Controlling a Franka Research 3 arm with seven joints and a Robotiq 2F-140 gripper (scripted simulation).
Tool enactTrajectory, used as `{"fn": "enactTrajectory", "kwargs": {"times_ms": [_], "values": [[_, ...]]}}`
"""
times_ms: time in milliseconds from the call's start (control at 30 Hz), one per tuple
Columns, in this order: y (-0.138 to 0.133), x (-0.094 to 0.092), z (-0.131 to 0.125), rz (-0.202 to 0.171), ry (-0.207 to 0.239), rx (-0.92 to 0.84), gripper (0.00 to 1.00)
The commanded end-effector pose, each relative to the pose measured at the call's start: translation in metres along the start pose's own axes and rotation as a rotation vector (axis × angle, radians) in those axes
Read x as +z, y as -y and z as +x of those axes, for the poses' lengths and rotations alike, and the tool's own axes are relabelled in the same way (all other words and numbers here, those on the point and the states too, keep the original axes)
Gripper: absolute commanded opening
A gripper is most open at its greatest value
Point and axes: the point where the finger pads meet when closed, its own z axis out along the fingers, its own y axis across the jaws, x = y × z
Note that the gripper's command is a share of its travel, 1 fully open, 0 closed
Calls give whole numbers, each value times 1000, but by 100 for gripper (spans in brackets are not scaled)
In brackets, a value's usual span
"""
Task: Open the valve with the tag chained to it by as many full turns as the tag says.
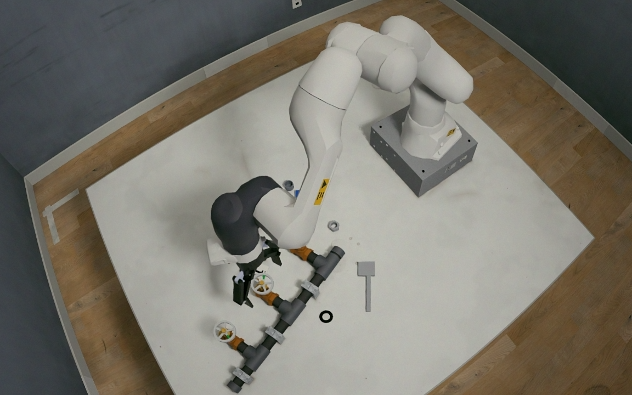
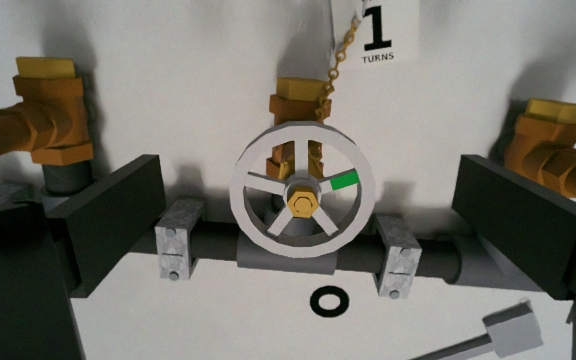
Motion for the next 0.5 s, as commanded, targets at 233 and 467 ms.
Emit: {"fn": "enactTrajectory", "kwargs": {"times_ms": [233,467], "values": [[4,-1,-2,13,-42,363,100],[4,-1,-2,13,-42,363,100]]}}
